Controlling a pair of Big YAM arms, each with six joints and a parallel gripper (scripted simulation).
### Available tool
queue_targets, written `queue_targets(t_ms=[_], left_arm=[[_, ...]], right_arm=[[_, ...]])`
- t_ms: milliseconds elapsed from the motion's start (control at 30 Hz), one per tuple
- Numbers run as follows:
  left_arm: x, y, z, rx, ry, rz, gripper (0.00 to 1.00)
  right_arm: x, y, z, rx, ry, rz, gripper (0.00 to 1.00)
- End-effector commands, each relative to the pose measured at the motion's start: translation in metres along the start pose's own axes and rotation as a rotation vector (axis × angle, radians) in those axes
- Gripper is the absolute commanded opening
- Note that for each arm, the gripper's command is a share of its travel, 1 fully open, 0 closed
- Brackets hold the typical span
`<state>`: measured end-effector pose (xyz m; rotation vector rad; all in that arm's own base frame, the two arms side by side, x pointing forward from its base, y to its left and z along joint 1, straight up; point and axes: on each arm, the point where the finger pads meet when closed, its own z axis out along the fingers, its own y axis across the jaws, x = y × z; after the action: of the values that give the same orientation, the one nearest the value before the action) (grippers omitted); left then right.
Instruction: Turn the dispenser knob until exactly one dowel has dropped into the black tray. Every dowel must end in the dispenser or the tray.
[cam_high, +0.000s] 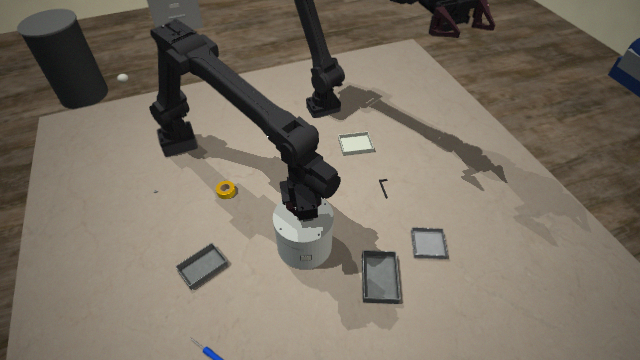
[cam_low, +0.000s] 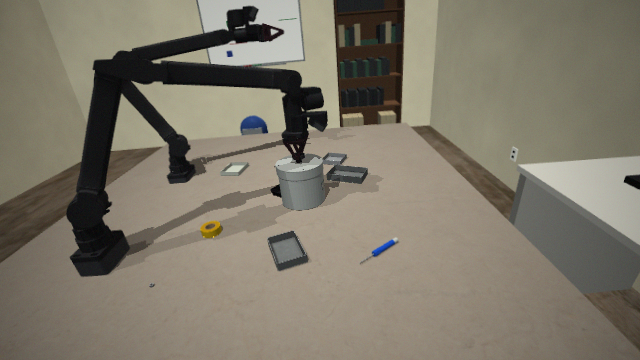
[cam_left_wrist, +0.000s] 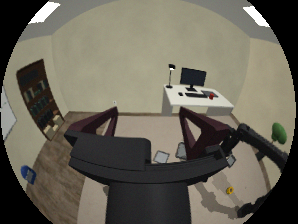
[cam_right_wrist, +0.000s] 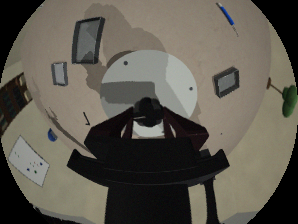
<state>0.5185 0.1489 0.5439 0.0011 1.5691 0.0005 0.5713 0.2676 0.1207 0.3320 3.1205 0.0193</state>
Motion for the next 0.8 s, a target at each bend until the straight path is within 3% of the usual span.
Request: queue_targets(t_ms=[0,300,400,433,767], left_arm=[[0.0008,0.0063,0.0028,-0.007,-0.004,0.007,1.0],[0.0008,0.0063,0.0028,-0.007,-0.004,0.007,1.0],[0.0008,0.0063,0.0028,-0.007,-0.004,0.007,1.0],[0.0008,0.0063,0.0028,-0.007,-0.004,0.007,1.0],[0.0008,0.0063,0.0028,-0.007,-0.004,0.007,1.0]], right_arm=[[-0.0196,0.0049,-0.0229,-0.029,-0.032,-0.155,0.0],[-0.0198,0.0049,-0.0226,-0.025,-0.032,-0.393,0.0],[-0.0198,0.0049,-0.0225,-0.026,-0.031,-0.33,0.0],[-0.0175,0.0032,-0.0205,-0.022,-0.027,-0.446,0.0],[-0.02,0.005,-0.0224,-0.021,-0.031,-0.71,0.0]])
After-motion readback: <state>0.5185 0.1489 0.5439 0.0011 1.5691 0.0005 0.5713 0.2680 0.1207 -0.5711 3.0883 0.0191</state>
